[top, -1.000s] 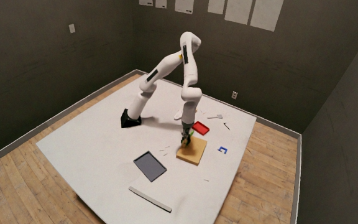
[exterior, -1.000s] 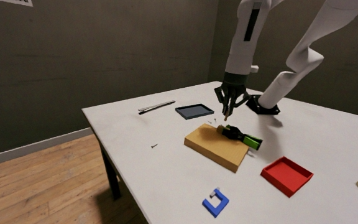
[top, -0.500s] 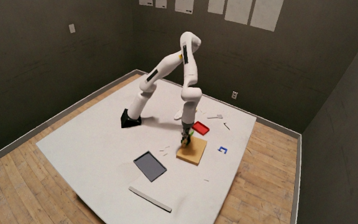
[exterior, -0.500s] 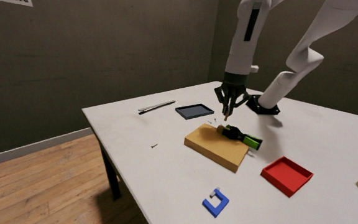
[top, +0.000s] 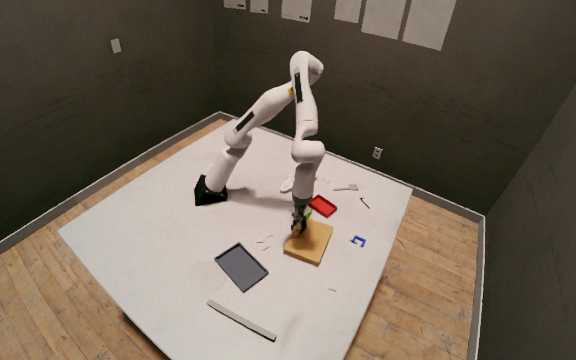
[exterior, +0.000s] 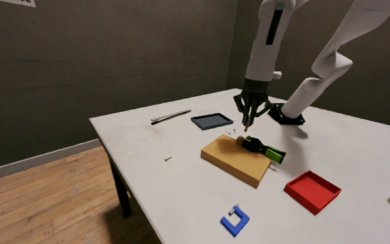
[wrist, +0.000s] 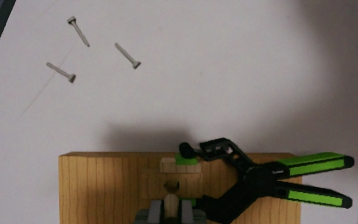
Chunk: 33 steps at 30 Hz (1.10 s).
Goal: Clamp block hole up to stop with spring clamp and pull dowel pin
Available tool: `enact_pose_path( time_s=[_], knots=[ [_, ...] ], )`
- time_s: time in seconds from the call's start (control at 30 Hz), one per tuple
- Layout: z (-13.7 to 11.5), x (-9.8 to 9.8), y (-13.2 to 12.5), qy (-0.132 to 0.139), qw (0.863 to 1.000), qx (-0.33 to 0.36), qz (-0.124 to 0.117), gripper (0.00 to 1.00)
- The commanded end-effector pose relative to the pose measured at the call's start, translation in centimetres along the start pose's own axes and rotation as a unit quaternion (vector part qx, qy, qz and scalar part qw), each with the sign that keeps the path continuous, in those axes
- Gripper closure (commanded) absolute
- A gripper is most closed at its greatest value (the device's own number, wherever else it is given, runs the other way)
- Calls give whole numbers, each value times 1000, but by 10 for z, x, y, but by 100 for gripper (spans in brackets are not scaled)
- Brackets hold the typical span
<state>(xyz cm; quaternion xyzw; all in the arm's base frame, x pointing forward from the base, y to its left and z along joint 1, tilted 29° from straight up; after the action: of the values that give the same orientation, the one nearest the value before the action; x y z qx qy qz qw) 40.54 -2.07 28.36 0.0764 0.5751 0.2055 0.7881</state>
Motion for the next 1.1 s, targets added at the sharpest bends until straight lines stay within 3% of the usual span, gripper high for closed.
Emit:
enact_pose_path(
  time_s=[0.0,0.73,1.07],
  knots=[
    [1,-3,0,-1,1000,1,0,90],
    [4,-2,10,1,1000,1,-1,90],
    [11,-1,36,5,1000,0,-2,90]
  ],
)
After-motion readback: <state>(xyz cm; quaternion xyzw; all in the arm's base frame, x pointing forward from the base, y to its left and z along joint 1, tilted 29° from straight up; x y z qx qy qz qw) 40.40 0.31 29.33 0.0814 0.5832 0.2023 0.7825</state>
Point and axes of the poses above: the point where the finger pads meet when closed, its own x axis out along the fingers, its own y axis across the jaws, z = x × y, the point moved 8 cm from there along -x, back along the fingers, and after that the axes turned 7 degrees about x, right-handed, at the moved point
